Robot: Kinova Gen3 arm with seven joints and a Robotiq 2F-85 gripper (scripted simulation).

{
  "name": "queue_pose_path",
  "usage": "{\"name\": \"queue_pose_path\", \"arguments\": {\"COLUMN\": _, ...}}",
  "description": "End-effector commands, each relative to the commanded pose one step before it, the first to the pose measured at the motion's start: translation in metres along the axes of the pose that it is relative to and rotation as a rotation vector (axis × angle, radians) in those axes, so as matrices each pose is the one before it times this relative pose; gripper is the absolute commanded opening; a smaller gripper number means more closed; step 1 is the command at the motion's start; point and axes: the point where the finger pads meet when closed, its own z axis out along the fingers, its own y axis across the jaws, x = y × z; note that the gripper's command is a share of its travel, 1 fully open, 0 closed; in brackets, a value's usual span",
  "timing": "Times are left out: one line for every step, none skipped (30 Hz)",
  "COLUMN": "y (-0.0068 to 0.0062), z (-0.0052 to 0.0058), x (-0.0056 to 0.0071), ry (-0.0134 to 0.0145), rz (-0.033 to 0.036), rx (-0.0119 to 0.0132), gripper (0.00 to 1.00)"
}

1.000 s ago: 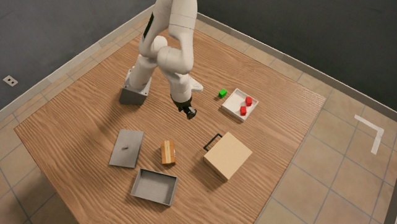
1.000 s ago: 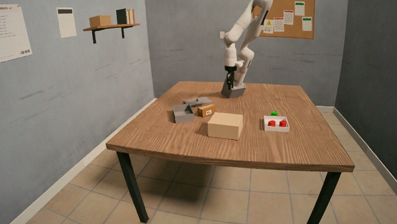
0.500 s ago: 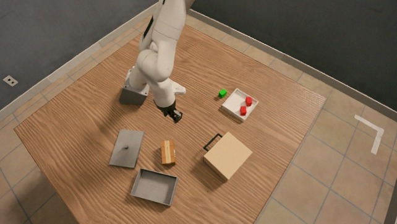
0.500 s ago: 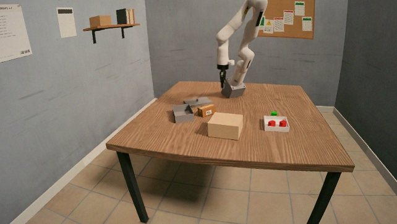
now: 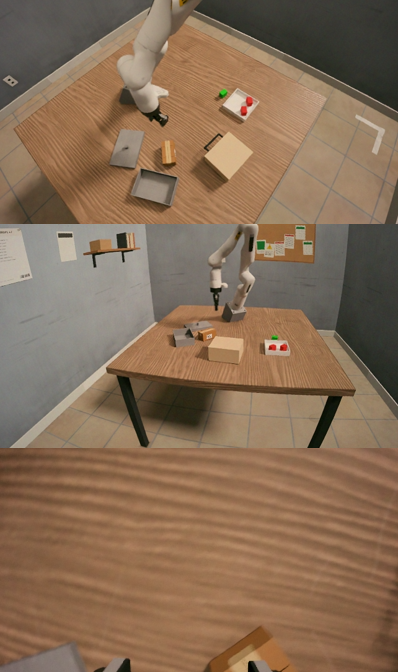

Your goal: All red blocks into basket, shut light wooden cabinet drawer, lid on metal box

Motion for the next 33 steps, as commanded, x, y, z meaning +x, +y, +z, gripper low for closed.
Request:
{"name": "queue_pose_path", "arguments": {"y": -0.01049, "z": 0.00128, "x": -0.01116, "ry": 0.00547, "rz": 0.00812, "rx": -0.00714, "gripper": 0.61}}
{"name": "queue_pose_path", "arguments": {"y": -0.00525, "z": 0.00002, "x": -0.00636, "ry": -0.00852, "rz": -0.01101, "rx": 0.00574, "gripper": 0.61}}
{"name": "queue_pose_path", "arguments": {"y": -0.00311, "z": 0.00009, "x": -0.00265, "ry": 0.00286, "rz": -0.01096, "rx": -0.00143, "gripper": 0.61}}
{"name": "queue_pose_path", "arguments": {"y": -0.00347, "z": 0.00008, "x": -0.00239, "ry": 0.00322, "rz": -0.01183, "rx": -0.00048, "gripper": 0.61}}
{"name": "queue_pose_path", "arguments": {"y": -0.00363, "z": 0.00008, "x": -0.00295, "ry": 0.00088, "rz": -0.01069, "rx": -0.00012, "gripper": 0.61}}
{"name": "queue_pose_path", "arguments": {"y": -0.00396, "z": 0.00008, "x": -0.00336, "ry": -0.00092, "rz": -0.01015, "rx": 0.00079, "gripper": 0.61}}
{"name": "queue_pose_path", "arguments": {"y": -0.00399, "z": 0.00009, "x": -0.00321, "ry": -0.00093, "rz": -0.00993, "rx": 0.00082, "gripper": 0.61}}
{"name": "queue_pose_path", "arguments": {"y": -0.0041, "z": 0.00004, "x": -0.0033, "ry": 0.00076, "rz": -0.01239, "rx": 0.0013, "gripper": 0.61}}
{"name": "queue_pose_path", "arguments": {"y": -0.00371, "z": 0.00002, "x": -0.0037, "ry": 0.00017, "rz": -0.01153, "rx": -0.00004, "gripper": 0.61}}
{"name": "queue_pose_path", "arguments": {"y": -0.00391, "z": 0.00003, "x": -0.00369, "ry": -0.00037, "rz": -0.01126, "rx": 0.00043, "gripper": 0.61}}
{"name": "queue_pose_path", "arguments": {"y": -0.00409, "z": 0.00004, "x": -0.00365, "ry": -0.00085, "rz": -0.01098, "rx": 0.00089, "gripper": 0.61}}
{"name": "queue_pose_path", "arguments": {"y": -0.00409, "z": 0.00006, "x": -0.00344, "ry": -0.00075, "rz": -0.0107, "rx": 0.0008, "gripper": 0.61}}
{"name": "queue_pose_path", "arguments": {"y": -0.00398, "z": 0.00007, "x": -0.00315, "ry": -0.00038, "rz": -0.01041, "rx": 0.0004, "gripper": 0.61}}
{"name": "queue_pose_path", "arguments": {"y": -0.00391, "z": 0.00009, "x": -0.00291, "ry": -0.00019, "rz": -0.01013, "rx": 0.00018, "gripper": 0.61}}
{"name": "queue_pose_path", "arguments": {"y": -0.00391, "z": 0.0001, "x": -0.00276, "ry": -0.00025, "rz": -0.00984, "rx": 0.00022, "gripper": 0.61}}
{"name": "queue_pose_path", "arguments": {"y": -0.00386, "z": 0.00011, "x": -0.00258, "ry": -0.0002, "rz": -0.00956, "rx": 0.00015, "gripper": 0.61}}
{"name": "queue_pose_path", "arguments": {"y": 0.0, "z": 0.0, "x": 0.0, "ry": 0.0, "rz": 0.0, "rx": 0.0, "gripper": 0.61}}
{"name": "queue_pose_path", "arguments": {"y": 0.0, "z": 0.0, "x": 0.0, "ry": 0.0, "rz": 0.0, "rx": 0.0, "gripper": 0.61}}
{"name": "queue_pose_path", "arguments": {"y": -0.00369, "z": 0.00012, "x": -0.00231, "ry": 0.00014, "rz": -0.00927, "rx": -0.0003, "gripper": 0.61}}
{"name": "queue_pose_path", "arguments": {"y": -0.00384, "z": 0.00003, "x": -0.00291, "ry": 0.00001, "rz": -0.01043, "rx": 0.00003, "gripper": 0.61}}
{"name": "queue_pose_path", "arguments": {"y": -0.00392, "z": -0.00001, "x": -0.00315, "ry": -0.00005, "rz": -0.01092, "rx": 0.00018, "gripper": 0.61}}
{"name": "queue_pose_path", "arguments": {"y": -0.00387, "z": 0.0, "x": -0.00294, "ry": -0.00002, "rz": -0.01055, "rx": 0.00013, "gripper": 0.61}}
{"name": "queue_pose_path", "arguments": {"y": -0.00381, "z": 0.00002, "x": -0.00274, "ry": 0.0, "rz": -0.01017, "rx": 0.00007, "gripper": 0.61}}
{"name": "queue_pose_path", "arguments": {"y": -0.00374, "z": 0.00003, "x": -0.00255, "ry": 0.00001, "rz": -0.0098, "rx": 0.00002, "gripper": 0.61}}
{"name": "queue_pose_path", "arguments": {"y": -0.00366, "z": 0.00004, "x": -0.00237, "ry": 0.00003, "rz": -0.00943, "rx": -0.00002, "gripper": 0.61}}
{"name": "queue_pose_path", "arguments": {"y": -0.00358, "z": 0.00005, "x": -0.0022, "ry": 0.00004, "rz": -0.00906, "rx": -0.00006, "gripper": 0.61}}
{"name": "queue_pose_path", "arguments": {"y": -0.00348, "z": 0.00005, "x": -0.00204, "ry": 0.00004, "rz": -0.0087, "rx": -0.00009, "gripper": 0.61}}
{"name": "queue_pose_path", "arguments": {"y": -0.00338, "z": 0.00006, "x": -0.00188, "ry": 0.00005, "rz": -0.00833, "rx": -0.00012, "gripper": 0.61}}
{"name": "queue_pose_path", "arguments": {"y": -0.00327, "z": 0.00007, "x": -0.00173, "ry": 0.00005, "rz": -0.00797, "rx": -0.00015, "gripper": 0.61}}
{"name": "queue_pose_path", "arguments": {"y": -0.00315, "z": 0.00007, "x": -0.0016, "ry": 0.00005, "rz": -0.00199, "rx": -0.00017, "gripper": 0.61}}
{"name": "queue_pose_path", "arguments": {"y": -0.00313, "z": 0.00004, "x": -0.00175, "ry": 0.00002, "rz": -0.0025, "rx": -0.00009, "gripper": 0.61}}
{"name": "queue_pose_path", "arguments": {"y": -0.00324, "z": -0.00002, "x": -0.00217, "ry": -0.00003, "rz": -0.00724, "rx": 0.00011, "gripper": 0.61}}
{"name": "queue_pose_path", "arguments": {"y": -0.00311, "z": -0.00001, "x": -0.002, "ry": -0.00003, "rz": -0.00845, "rx": 0.00008, "gripper": 0.61}}
